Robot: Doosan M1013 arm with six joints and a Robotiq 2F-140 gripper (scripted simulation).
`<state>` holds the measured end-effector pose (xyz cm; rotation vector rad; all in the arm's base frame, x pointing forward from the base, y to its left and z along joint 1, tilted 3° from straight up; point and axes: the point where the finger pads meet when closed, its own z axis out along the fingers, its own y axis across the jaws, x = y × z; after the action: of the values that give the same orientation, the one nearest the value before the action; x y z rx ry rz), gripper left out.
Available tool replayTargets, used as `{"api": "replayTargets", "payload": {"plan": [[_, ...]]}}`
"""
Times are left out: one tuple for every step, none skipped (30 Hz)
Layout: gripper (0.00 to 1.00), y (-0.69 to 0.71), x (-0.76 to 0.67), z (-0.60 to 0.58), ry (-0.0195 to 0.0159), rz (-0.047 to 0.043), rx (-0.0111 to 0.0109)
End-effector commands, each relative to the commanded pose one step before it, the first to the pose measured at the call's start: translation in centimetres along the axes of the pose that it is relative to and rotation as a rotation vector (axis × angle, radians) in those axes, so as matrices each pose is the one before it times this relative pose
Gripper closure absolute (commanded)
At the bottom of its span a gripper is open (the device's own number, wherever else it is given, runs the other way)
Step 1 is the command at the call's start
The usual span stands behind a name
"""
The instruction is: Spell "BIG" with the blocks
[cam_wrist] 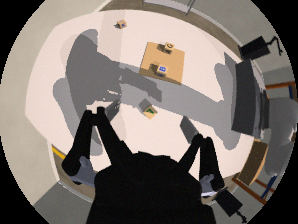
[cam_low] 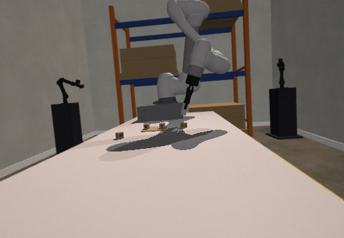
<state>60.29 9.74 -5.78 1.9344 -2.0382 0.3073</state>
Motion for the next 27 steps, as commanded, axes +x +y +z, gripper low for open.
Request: {"api": "replayTargets", "payload": {"plan": [[0.00,-0.302,0.470,-0.638,-0.00629,-0.03279,-0.00211],[0.00,-0.141,0.243,-0.322,-0.00300,-0.01658,-0.00076],[0.00,-0.153,0.282,-0.372,-0.00351,-0.01906,-0.00078],[0.00,-0.162,0.322,-0.424,-0.00406,-0.02163,-0.00076],[0.00,-0.168,0.363,-0.478,-0.00465,-0.02428,-0.00070],[0.00,-0.169,0.405,-0.534,-0.00528,-0.02699,-0.00057],[0.00,-0.165,0.448,-0.592,-0.00594,-0.02975,-0.00036],[0.00,-0.156,0.491,-0.651,-0.00662,-0.03255,-0.00007],[0.00,0.000,0.000,0.000,0.00000,0.00000,0.00000],[0.00,-0.139,0.532,-0.712,-0.00731,-0.03538,0.00032],[0.00,0.000,0.000,0.000,0.00000,0.00000,0.00000],[0.00,-0.117,0.571,-0.775,-0.00801,-0.03823,0.00082],[0.00,0.000,0.000,0.000,0.00000,0.00000,0.00000],[0.00,-0.087,0.607,-0.839,-0.00869,-0.04109,0.00145],[0.00,0.000,0.000,0.000,0.00000,0.00000,0.00000],[0.00,0.000,0.000,0.000,0.00000,0.00000,0.00000],[0.00,-0.050,0.639,-0.903,-0.00934,-0.04394,0.00221],[0.00,-0.007,0.666,-0.969,-0.00993,-0.04678,0.00312],[0.00,0.000,0.000,0.000,0.00000,0.00000,0.00000],[0.00,0.034,0.568,-0.857,-0.00864,-0.04105,0.00339],[0.00,0.013,0.115,-0.180,-0.00179,-0.00855,0.00078],[0.00,0.000,0.000,0.000,0.00000,0.00000,0.00000],[0.00,0.099,0.697,-1.103,-0.01081,-0.05240,0.00536],[0.00,0.000,0.000,0.000,0.00000,0.00000,0.00000],[0.00,0.137,0.613,-1.023,-0.00969,-0.04824,0.00579],[0.00,0.024,0.084,-0.148,-0.00136,-0.00692,0.00090],[0.00,0.000,0.000,0.000,0.00000,0.00000,0.00000]]}}
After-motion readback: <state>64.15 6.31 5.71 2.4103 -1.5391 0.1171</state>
